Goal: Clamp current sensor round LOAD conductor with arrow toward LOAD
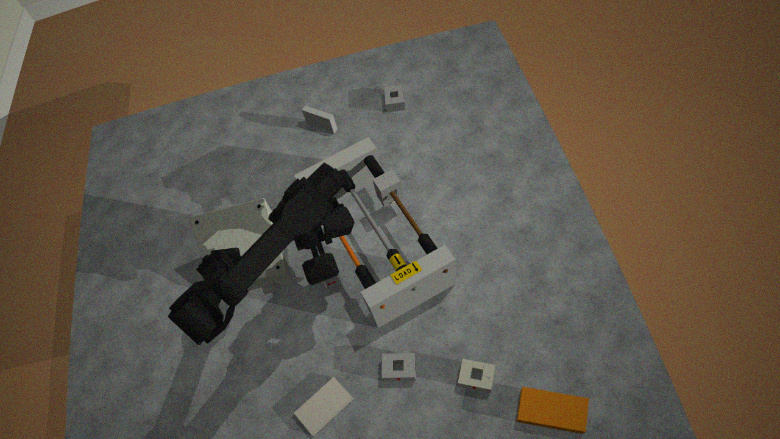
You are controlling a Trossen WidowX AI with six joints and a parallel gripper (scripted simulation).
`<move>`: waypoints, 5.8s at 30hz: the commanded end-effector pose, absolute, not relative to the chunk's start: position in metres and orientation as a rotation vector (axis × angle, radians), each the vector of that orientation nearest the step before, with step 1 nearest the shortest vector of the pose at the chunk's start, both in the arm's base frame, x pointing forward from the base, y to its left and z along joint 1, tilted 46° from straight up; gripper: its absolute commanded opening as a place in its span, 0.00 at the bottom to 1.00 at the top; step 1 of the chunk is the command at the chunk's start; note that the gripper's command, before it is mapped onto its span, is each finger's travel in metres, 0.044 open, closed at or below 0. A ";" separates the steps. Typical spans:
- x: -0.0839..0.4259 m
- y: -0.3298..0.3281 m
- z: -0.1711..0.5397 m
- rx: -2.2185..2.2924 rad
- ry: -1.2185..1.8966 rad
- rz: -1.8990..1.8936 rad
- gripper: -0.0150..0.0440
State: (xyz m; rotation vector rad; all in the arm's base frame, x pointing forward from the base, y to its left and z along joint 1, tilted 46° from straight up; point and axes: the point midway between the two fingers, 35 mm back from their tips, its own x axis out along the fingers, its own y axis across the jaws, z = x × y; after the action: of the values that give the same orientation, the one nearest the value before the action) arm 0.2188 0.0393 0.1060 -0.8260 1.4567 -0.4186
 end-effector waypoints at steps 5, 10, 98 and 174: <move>0.219 0.031 0.096 -0.829 1.468 -0.410 1.00; 0.220 0.025 0.090 -0.828 1.467 -0.409 1.00; 0.213 0.070 0.134 -1.396 1.513 0.150 0.25; 0.326 0.088 0.091 -2.223 1.285 0.963 0.25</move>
State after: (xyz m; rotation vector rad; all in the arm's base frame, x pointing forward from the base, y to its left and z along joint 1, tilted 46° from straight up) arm 0.3241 0.0910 0.0952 -2.2146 1.2881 0.9641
